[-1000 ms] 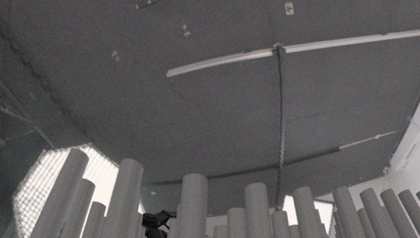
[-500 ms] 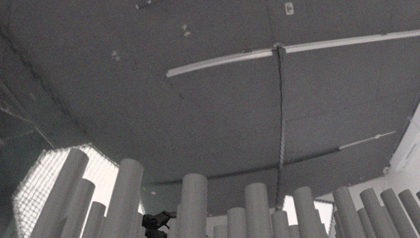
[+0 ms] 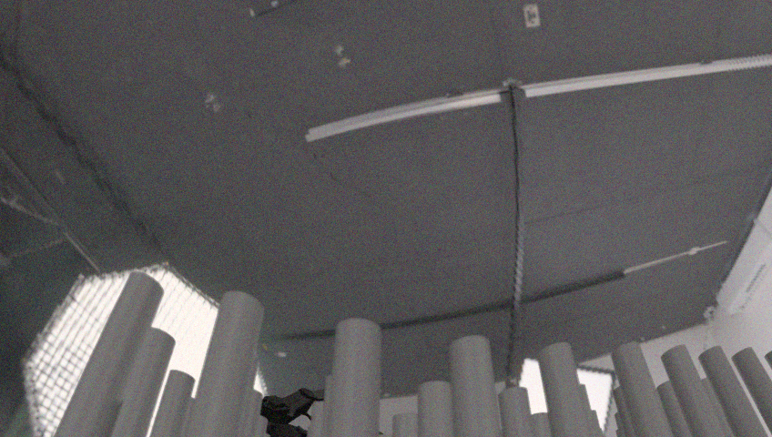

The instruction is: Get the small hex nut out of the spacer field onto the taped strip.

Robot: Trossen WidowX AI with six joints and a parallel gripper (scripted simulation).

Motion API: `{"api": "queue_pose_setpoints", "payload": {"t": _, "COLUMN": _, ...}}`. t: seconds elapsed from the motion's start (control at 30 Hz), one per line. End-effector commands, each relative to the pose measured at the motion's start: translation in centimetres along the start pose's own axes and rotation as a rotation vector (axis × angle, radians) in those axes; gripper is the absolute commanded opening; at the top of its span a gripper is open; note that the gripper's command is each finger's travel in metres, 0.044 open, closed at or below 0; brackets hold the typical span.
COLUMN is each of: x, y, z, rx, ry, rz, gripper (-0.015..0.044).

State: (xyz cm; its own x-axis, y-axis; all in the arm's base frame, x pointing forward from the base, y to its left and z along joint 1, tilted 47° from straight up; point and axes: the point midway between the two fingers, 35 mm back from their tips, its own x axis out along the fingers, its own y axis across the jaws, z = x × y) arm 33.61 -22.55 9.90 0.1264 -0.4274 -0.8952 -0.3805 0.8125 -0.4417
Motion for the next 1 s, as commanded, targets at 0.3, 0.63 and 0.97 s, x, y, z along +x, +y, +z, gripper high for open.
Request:
{"api": "queue_pose_setpoints", "payload": {"t": 0.3, "x": -0.4, "y": 0.0, "z": -1.1, "rx": -0.003, "ry": -0.002, "rz": 0.0, "gripper": 0.0}}
{"api": "queue_pose_setpoints", "payload": {"t": 0.63, "x": -0.7, "y": 0.0, "z": -1.8, "rx": -0.003, "ry": -0.001, "rz": 0.0, "gripper": 0.0}}
{"api": "queue_pose_setpoints", "payload": {"t": 0.97, "x": -0.9, "y": 0.0, "z": -2.5, "rx": -0.004, "ry": -0.001, "rz": 0.0, "gripper": 0.0}}
